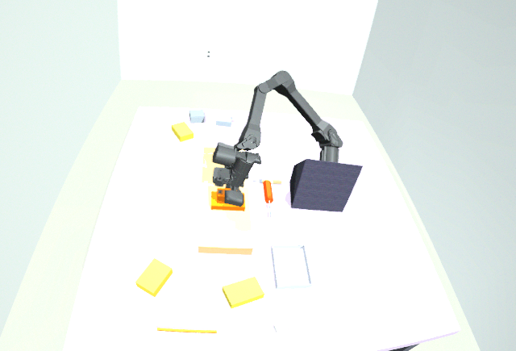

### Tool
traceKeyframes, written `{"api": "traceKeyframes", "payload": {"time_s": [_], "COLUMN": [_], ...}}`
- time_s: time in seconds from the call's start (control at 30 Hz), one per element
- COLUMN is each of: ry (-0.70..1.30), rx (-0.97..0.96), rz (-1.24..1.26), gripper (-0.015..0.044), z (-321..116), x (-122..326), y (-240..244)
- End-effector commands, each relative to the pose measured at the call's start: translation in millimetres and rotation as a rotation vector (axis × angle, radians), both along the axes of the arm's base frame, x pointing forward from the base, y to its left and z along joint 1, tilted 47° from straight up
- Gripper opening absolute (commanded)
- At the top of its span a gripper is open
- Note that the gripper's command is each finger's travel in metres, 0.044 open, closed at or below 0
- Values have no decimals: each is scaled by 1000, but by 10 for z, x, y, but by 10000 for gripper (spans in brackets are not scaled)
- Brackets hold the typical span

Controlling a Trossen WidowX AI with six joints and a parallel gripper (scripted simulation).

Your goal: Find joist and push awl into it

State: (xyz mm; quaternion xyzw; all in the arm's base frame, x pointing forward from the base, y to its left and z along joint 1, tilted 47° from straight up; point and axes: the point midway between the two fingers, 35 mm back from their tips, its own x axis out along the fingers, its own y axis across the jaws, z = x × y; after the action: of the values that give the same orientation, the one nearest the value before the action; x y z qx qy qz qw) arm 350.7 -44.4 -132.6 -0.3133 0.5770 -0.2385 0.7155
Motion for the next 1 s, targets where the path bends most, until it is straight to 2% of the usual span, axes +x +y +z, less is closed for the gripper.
{"api": "traceKeyframes", "payload": {"time_s": [0.0, 0.97], "ry": [-1, -2], "rx": [2, 4], "rz": [-1, -1], "gripper": [0, 0], "z": [-50, -332], "x": [8, 2], "y": [47, 325]}}
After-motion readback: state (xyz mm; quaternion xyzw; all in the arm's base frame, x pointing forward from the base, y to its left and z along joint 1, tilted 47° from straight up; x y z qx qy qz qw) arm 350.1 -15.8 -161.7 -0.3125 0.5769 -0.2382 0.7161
